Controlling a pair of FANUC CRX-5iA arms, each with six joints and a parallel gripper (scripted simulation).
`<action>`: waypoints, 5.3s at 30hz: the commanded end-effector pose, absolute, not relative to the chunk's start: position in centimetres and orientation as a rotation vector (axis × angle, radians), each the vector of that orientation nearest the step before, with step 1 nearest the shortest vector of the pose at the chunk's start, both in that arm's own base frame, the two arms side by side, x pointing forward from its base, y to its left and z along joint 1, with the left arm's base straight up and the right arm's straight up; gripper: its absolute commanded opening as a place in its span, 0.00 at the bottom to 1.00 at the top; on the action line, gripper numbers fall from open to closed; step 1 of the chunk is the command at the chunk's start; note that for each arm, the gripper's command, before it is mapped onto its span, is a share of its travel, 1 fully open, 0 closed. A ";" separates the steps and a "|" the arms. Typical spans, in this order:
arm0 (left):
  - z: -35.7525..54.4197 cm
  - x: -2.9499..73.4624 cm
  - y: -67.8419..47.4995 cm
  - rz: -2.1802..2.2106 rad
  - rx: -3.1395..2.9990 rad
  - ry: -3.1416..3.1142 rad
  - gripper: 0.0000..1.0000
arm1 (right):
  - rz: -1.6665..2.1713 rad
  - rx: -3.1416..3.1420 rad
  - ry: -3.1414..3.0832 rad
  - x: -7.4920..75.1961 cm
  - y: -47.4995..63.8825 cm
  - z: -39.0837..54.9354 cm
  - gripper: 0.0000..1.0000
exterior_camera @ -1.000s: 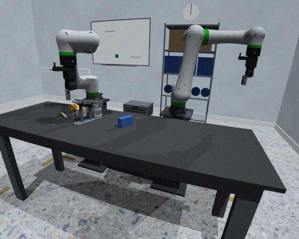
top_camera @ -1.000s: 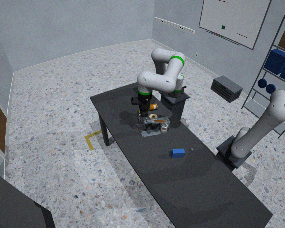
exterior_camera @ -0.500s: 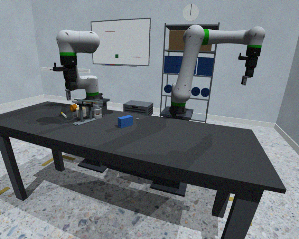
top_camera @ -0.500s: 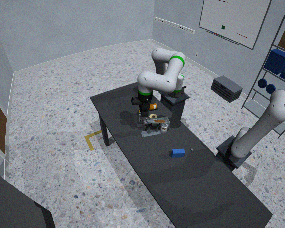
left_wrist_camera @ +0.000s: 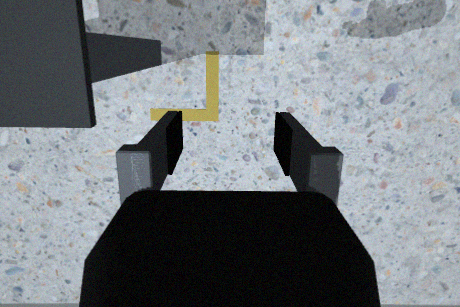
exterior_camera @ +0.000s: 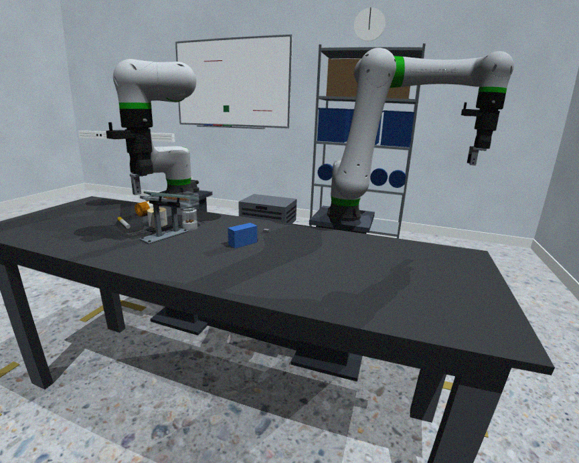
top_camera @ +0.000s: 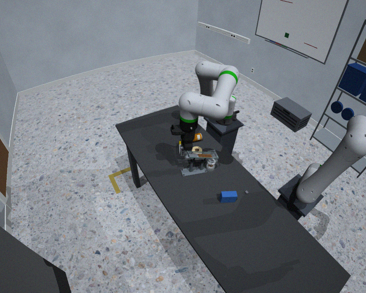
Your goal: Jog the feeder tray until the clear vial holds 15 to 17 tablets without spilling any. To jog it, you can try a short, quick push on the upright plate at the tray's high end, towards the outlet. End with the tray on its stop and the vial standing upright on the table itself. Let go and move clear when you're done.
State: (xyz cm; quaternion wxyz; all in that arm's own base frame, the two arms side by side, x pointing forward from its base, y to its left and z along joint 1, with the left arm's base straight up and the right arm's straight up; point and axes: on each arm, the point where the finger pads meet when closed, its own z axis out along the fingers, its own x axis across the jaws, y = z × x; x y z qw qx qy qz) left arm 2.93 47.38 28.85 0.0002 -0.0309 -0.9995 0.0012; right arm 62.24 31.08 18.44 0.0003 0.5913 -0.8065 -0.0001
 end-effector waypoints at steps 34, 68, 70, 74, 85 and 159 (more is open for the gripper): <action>29.0 2.9 47.4 0.000 -0.097 -3.140 1.00 | 0.001 1.859 -2.536 60.7 31.6 18.2 0.00; 29.0 2.9 47.4 0.000 -0.097 -3.140 1.00 | 0.001 1.859 -2.536 63.6 30.7 19.0 0.00; 29.0 2.9 47.4 0.000 -0.097 -3.140 1.00 | 0.001 1.859 -2.536 63.6 30.7 19.0 0.00; 29.0 2.9 47.4 0.000 -0.097 -3.140 1.00 | 0.001 1.859 -2.536 63.6 30.7 19.0 0.00; 29.0 2.9 47.4 0.000 -0.097 -3.140 1.00 | 0.001 1.859 -2.536 63.5 30.7 19.0 0.00; 29.0 2.9 47.4 0.000 -0.097 -3.140 1.00 | 0.001 1.859 -2.536 63.6 30.7 19.0 0.00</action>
